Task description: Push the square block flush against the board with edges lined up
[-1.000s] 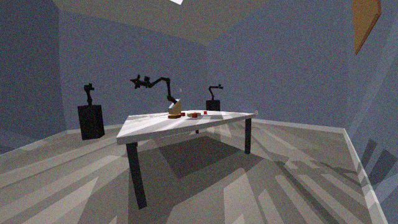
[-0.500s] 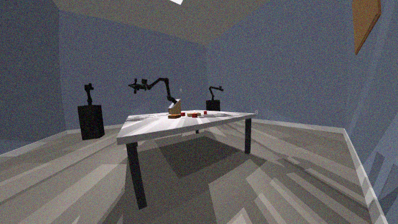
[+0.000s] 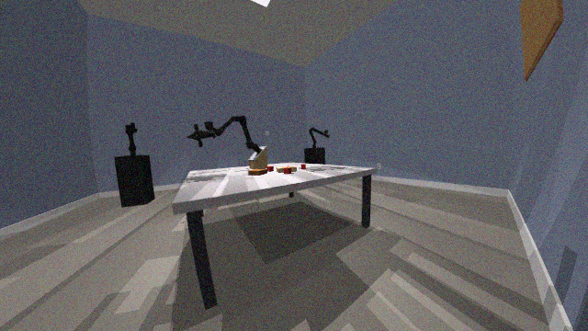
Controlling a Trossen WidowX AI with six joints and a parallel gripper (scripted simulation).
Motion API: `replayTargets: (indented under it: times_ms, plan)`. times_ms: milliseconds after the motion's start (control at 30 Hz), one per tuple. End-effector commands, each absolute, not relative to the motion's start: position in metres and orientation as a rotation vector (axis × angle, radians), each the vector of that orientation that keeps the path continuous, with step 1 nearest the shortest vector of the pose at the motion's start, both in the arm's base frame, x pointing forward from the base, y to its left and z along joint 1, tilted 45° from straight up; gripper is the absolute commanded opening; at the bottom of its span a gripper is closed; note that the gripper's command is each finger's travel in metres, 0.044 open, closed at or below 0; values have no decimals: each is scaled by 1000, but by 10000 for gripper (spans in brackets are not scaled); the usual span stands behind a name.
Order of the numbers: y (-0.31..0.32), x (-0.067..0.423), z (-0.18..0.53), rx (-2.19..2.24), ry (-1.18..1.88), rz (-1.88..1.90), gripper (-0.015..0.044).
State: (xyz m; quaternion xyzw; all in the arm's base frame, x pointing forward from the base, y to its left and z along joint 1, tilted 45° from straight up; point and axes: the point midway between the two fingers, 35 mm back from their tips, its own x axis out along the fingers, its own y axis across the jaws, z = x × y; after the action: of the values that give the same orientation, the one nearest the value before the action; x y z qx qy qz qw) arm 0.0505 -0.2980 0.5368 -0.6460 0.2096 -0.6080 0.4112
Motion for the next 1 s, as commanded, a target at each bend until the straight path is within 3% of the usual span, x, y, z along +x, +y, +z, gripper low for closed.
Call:
replayTargets:
  times_ms: [0, 500, 967]
  plan:
    - [-316, 72, 519, -1497, 486, -1464, 0]
    - [-356, 174, 429, -1075, 444, -1179, 0]
    - [-338, 286, 318, -700, 537, -895, 0]
